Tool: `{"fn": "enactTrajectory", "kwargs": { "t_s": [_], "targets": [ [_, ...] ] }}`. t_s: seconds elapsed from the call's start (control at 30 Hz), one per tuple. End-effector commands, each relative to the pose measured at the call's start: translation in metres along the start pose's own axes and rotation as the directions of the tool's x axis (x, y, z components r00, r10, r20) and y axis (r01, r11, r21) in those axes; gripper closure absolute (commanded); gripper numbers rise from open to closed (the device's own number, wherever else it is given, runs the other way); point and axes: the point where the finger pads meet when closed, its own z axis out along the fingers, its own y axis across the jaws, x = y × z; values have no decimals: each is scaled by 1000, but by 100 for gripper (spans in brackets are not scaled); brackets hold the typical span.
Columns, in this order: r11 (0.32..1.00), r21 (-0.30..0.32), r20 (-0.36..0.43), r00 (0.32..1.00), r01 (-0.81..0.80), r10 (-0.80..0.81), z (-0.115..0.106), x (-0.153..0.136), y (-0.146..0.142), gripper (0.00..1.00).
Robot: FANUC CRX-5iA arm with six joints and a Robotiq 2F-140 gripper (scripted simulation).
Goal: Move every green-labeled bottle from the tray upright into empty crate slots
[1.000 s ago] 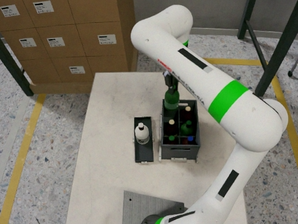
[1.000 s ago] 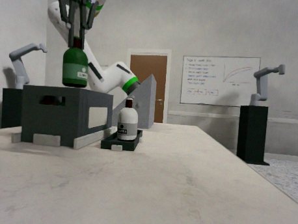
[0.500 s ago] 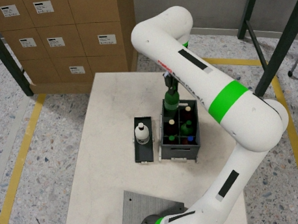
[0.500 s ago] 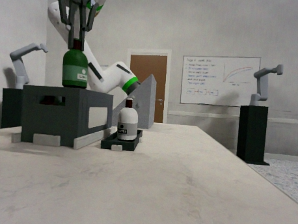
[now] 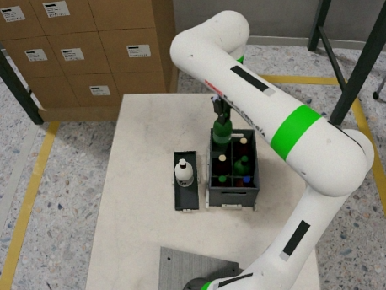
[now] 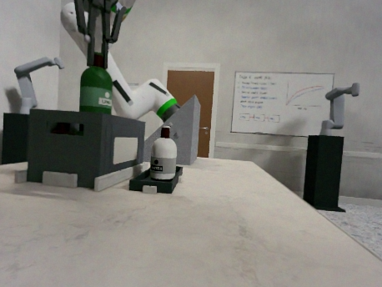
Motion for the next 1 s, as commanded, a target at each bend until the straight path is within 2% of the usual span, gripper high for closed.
{"fn": "enactTrajectory", "kwargs": {
  "t_s": [0.0, 0.97],
  "targets": [
    [1000, 2, 2, 1000, 0, 0, 1, 0, 0, 90],
    [1000, 2, 2, 1000, 0, 0, 24, 0, 0, 90]
  ]
}}
